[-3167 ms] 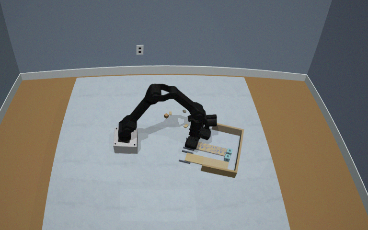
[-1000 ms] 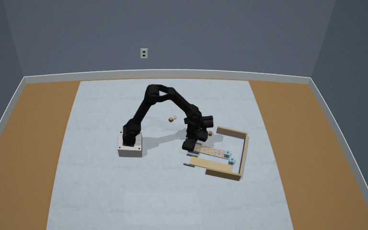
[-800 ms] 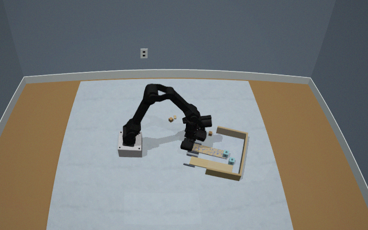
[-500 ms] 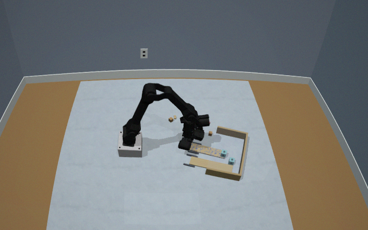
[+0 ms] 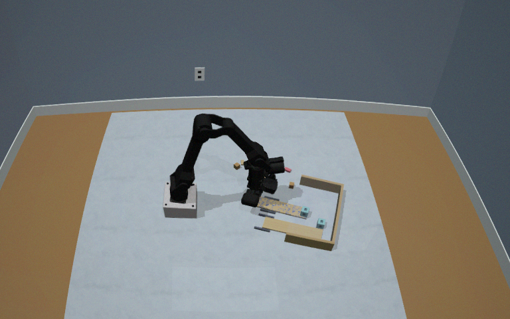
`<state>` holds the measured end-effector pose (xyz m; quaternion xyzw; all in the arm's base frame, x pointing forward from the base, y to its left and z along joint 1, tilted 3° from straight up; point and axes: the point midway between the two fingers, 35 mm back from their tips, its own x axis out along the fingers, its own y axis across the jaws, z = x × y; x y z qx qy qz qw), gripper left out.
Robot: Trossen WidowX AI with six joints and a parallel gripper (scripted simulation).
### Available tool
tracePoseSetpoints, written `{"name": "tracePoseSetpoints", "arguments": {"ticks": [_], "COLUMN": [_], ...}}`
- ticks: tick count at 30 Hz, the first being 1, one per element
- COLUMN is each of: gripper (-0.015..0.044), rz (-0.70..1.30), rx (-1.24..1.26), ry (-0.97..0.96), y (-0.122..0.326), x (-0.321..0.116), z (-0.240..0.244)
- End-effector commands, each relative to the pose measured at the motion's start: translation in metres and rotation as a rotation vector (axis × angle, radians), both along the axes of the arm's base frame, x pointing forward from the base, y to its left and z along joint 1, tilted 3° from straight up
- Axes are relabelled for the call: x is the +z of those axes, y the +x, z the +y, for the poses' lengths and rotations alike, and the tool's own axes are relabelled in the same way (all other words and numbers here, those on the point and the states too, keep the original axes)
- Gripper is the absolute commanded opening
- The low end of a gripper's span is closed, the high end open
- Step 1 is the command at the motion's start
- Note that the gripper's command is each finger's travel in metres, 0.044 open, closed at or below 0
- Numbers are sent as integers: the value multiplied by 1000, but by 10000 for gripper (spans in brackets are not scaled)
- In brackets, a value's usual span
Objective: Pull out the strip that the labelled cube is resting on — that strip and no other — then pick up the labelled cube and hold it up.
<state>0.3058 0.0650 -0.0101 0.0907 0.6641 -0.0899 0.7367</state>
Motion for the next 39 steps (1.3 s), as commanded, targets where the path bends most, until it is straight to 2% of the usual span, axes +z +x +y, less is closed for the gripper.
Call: {"name": "tracePoseSetpoints", "arguments": {"ticks": [1, 39], "gripper": [0, 0], "rz": [31, 36], "rx": [7, 7], "ry": [-1, 0], "y": [-15, -69], "x": [-7, -12], "z": [3, 15]}}
